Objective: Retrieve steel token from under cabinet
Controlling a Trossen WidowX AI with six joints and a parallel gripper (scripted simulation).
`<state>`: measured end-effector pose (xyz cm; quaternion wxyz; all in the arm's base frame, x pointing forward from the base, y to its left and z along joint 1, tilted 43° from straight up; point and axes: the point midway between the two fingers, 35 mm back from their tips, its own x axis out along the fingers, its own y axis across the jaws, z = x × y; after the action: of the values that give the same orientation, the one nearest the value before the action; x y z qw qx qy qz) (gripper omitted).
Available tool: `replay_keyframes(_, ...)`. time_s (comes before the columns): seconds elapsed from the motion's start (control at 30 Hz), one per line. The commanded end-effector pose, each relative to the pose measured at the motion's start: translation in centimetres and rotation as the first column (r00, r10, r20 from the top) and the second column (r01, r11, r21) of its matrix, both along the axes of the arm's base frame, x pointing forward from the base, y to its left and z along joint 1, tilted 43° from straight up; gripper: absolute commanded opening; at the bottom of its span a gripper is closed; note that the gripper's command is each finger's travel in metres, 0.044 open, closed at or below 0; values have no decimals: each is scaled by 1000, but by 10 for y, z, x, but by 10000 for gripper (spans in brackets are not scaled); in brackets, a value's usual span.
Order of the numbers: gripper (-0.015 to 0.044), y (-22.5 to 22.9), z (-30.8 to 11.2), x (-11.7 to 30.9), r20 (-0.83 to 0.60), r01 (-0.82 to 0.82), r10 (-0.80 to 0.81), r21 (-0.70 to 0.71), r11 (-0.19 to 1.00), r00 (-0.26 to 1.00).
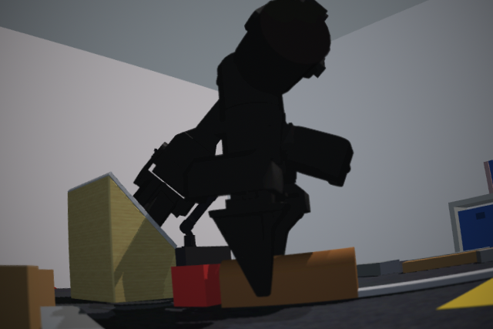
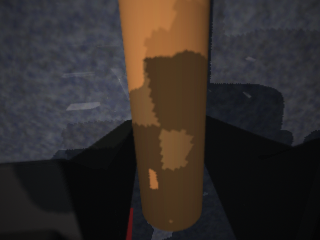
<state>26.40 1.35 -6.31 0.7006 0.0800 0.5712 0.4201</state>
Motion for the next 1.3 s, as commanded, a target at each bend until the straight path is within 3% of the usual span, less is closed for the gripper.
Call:
replay_keyframes(0.0,0,4,5,-1,5,0,0,-1,1000,1000)
replay_keyframes(1.27,0,34,33,-4,4,0,0,2,1000,1000)
